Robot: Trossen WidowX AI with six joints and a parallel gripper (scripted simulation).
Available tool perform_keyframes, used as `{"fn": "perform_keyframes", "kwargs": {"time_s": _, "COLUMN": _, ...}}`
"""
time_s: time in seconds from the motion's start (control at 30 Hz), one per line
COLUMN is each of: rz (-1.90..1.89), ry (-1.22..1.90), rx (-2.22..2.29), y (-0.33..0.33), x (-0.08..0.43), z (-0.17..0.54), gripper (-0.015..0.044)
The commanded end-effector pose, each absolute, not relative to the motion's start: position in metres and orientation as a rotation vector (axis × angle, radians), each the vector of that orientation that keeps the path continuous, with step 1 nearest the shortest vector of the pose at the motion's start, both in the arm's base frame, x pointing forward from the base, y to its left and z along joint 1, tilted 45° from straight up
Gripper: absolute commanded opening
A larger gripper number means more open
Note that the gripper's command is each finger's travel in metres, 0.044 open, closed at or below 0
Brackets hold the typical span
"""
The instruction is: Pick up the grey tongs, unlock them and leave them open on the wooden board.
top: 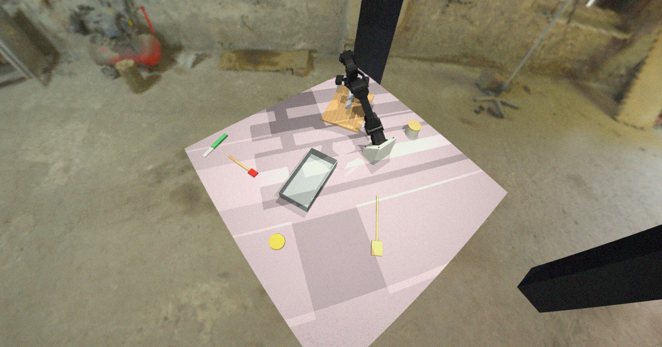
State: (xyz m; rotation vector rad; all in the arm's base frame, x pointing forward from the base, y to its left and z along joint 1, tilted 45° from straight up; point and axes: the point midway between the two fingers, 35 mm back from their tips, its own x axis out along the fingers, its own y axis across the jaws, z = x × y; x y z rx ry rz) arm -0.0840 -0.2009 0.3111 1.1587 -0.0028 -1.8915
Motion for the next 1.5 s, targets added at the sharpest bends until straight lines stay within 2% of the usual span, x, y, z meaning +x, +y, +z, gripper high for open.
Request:
{"fn": "perform_keyframes", "kwargs": {"time_s": 0.0, "rz": -1.94, "ry": -0.001, "rx": 1.106, "y": -0.2, "x": -0.083, "z": 0.309, "gripper": -0.015}}
{"fn": "perform_keyframes", "kwargs": {"time_s": 0.67, "rz": -2.127, "ry": -0.13, "rx": 0.785, "y": -0.197, "x": -0.078, "z": 0.318, "gripper": -0.015}}
{"fn": "perform_keyframes", "kwargs": {"time_s": 1.47, "rz": -2.196, "ry": -0.59, "rx": 0.506, "y": -0.176, "x": -0.074, "z": 0.335, "gripper": -0.015}}
